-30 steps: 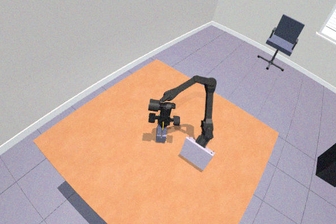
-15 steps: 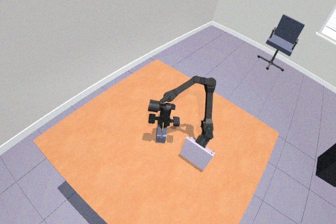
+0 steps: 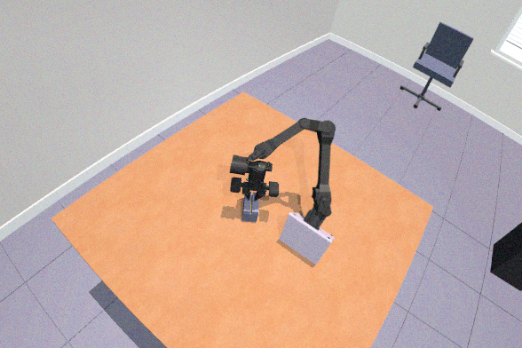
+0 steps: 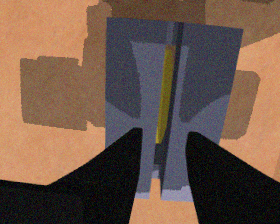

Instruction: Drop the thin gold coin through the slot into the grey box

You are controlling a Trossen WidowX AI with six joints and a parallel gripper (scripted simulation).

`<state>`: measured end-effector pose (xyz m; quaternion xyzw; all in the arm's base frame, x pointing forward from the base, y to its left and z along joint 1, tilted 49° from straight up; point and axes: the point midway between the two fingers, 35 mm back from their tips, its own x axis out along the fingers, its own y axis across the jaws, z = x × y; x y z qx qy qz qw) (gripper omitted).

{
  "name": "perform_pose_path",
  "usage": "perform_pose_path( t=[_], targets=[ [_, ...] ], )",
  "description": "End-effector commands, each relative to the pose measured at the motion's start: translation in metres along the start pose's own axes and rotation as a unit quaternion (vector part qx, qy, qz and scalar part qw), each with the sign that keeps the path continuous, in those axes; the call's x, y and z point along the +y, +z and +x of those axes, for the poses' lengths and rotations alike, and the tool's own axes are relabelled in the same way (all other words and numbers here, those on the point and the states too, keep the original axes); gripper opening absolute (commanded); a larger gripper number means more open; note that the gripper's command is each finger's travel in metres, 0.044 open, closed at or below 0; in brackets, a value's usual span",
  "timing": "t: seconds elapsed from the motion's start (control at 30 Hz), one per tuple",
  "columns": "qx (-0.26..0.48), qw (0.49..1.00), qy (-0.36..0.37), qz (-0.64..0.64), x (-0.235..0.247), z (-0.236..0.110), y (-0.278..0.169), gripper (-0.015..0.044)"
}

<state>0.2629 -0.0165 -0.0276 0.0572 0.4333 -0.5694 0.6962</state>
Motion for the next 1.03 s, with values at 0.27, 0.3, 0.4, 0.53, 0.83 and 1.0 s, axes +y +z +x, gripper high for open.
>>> perform_pose_path(
  t=[0.27, 0.3, 0.4, 0.53, 0.83, 1.0],
  targets=[
    [0.000, 1.000, 0.000, 0.001, 0.000, -0.001, 0.000, 0.0187],
    [0.000, 1.000, 0.000, 0.000, 0.000, -0.003, 0.000, 0.0213],
    [0.000, 1.000, 0.000, 0.000, 0.000, -0.015, 0.000, 0.0292],
    [0.000, 1.000, 0.000, -0.001, 0.000, -0.021, 0.000, 0.0397],
    [-0.002, 1.000, -0.004, -0.005, -0.004, -0.057, -0.001, 0.0440],
    [-0.002, 1.000, -0.004, -0.005, -0.004, -0.057, -0.001, 0.0440]
  ],
)
